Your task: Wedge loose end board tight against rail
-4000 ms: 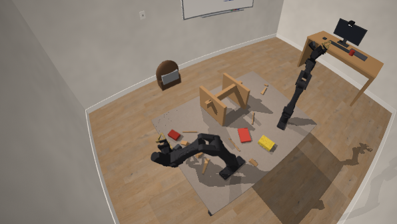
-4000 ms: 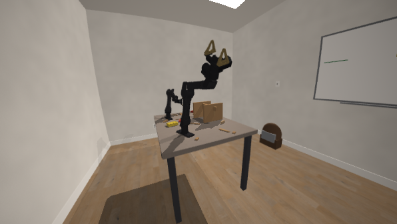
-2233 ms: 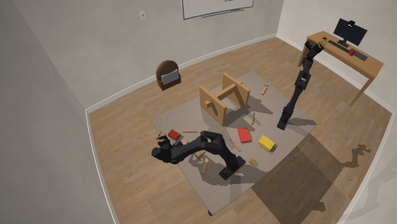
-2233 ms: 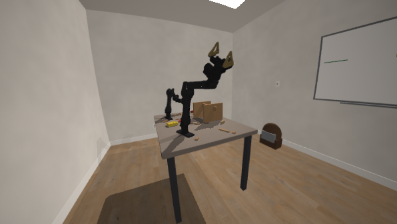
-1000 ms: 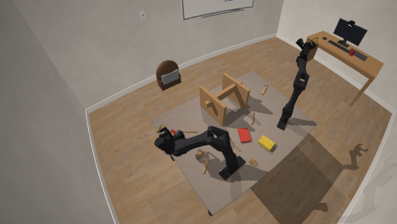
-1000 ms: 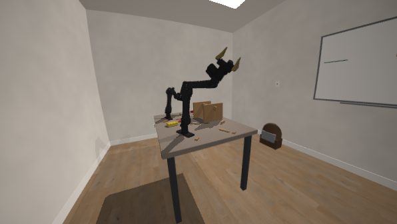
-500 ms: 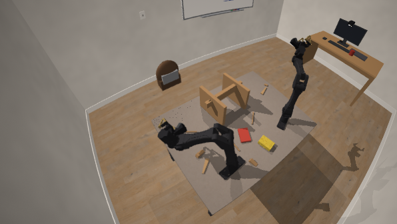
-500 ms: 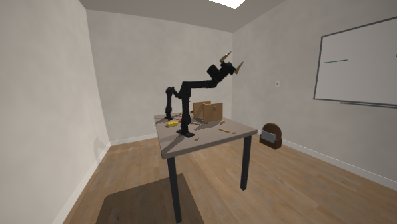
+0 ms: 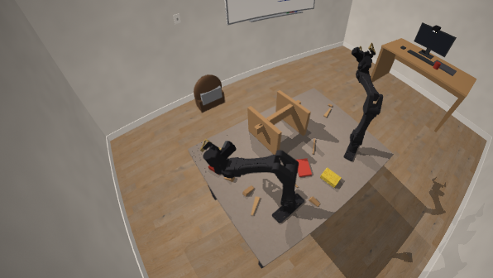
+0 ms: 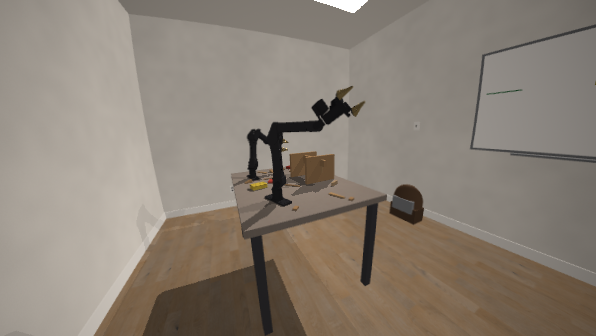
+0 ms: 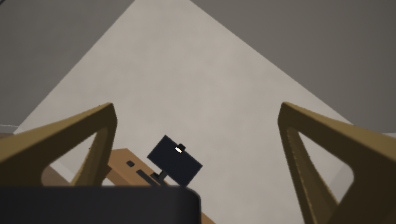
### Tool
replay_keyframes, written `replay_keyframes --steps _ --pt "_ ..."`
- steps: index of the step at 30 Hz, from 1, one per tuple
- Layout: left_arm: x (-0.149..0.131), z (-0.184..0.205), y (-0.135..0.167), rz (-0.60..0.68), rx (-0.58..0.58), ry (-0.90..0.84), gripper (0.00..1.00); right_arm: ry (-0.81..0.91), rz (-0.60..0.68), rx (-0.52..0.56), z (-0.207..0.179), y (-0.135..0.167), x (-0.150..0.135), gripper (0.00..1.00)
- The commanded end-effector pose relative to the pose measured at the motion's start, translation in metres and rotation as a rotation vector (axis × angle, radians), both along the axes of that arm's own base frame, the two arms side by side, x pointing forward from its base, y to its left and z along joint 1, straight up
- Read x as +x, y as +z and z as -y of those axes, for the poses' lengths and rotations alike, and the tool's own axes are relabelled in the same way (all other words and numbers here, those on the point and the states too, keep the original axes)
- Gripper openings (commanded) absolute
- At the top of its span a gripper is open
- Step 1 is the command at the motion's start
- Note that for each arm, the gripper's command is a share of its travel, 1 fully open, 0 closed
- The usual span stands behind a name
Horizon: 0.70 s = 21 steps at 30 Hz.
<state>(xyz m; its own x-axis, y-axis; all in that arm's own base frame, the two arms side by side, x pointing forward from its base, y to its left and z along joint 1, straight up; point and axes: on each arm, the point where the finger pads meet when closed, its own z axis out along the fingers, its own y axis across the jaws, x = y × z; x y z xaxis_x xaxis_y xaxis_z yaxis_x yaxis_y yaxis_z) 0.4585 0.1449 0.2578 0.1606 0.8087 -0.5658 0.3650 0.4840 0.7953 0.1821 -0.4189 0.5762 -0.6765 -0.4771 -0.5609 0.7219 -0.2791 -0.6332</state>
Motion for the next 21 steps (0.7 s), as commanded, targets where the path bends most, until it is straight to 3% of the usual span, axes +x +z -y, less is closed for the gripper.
replay_keyframes --steps 1,3,5,7,16,17,18,20,21 --pt "-0.004 0.006 0.001 -0.043 -0.064 0.051 1.0 0.074 0.049 0.009 -0.018 0.003 0.007 1.0" --pt "0.0 0.011 0.02 -0.021 -0.066 0.064 1.0 0.133 0.067 0.014 -0.029 0.007 0.019 1.0" --pt "-0.003 0.018 0.011 -0.053 -0.101 0.079 1.0 0.182 0.074 0.039 -0.035 0.0 0.032 1.0" --pt "0.0 0.022 0.026 -0.036 -0.109 0.094 1.0 0.234 0.088 0.054 -0.044 -0.001 0.043 1.0" --pt "-0.002 0.039 0.034 -0.061 -0.188 0.149 1.0 0.405 0.124 0.13 -0.075 -0.015 0.08 1.0" --pt "0.0 0.038 0.049 -0.035 -0.184 0.155 1.0 0.414 0.147 0.11 -0.08 -0.004 0.078 1.0" --pt "0.001 0.041 0.06 -0.019 -0.188 0.157 1.0 0.44 0.128 0.158 -0.081 -0.024 0.09 1.0" --pt "-0.004 0.049 0.038 -0.073 -0.231 0.175 1.0 0.497 0.142 0.172 -0.094 -0.021 0.099 1.0" --pt "-0.003 0.051 0.05 -0.054 -0.236 0.18 1.0 0.521 0.145 0.186 -0.099 -0.025 0.104 1.0"
